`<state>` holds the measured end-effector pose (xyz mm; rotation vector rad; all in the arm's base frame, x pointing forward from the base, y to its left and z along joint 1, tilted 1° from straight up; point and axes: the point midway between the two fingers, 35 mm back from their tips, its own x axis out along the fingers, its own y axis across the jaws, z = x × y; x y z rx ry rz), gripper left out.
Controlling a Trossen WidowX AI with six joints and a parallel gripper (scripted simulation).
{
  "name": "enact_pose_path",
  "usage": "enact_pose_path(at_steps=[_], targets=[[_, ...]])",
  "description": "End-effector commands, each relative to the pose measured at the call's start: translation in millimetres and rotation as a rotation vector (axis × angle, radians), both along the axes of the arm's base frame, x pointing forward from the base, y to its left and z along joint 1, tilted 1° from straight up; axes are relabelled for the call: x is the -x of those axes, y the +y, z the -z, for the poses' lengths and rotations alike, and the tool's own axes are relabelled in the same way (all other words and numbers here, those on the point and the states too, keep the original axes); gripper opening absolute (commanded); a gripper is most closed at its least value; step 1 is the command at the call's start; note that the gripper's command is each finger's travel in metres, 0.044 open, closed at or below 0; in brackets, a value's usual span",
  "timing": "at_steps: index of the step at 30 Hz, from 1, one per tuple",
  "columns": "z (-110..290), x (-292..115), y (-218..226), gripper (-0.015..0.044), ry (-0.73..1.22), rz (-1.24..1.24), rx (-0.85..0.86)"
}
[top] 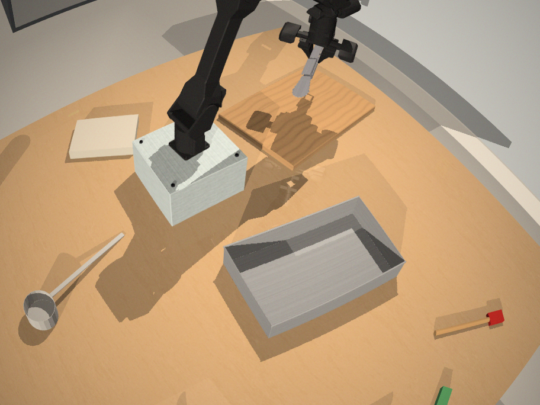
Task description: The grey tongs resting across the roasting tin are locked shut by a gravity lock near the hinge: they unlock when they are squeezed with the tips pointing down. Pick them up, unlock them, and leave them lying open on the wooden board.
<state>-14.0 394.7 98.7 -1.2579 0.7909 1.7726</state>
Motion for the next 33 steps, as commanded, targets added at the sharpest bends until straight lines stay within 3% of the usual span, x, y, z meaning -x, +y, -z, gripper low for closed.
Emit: enact_pose_path(at_steps=[1,13,33], targets=[[-4.6,1.5,-1.6,-0.0150,-0.050,-0.025,0.048],[-11.3,3.8,-13.3,-0.0150,-0.179,-0.088,0.203],[2.2,4.1,-10.8,-0.0150,-0.180,-0.089,0.205]])
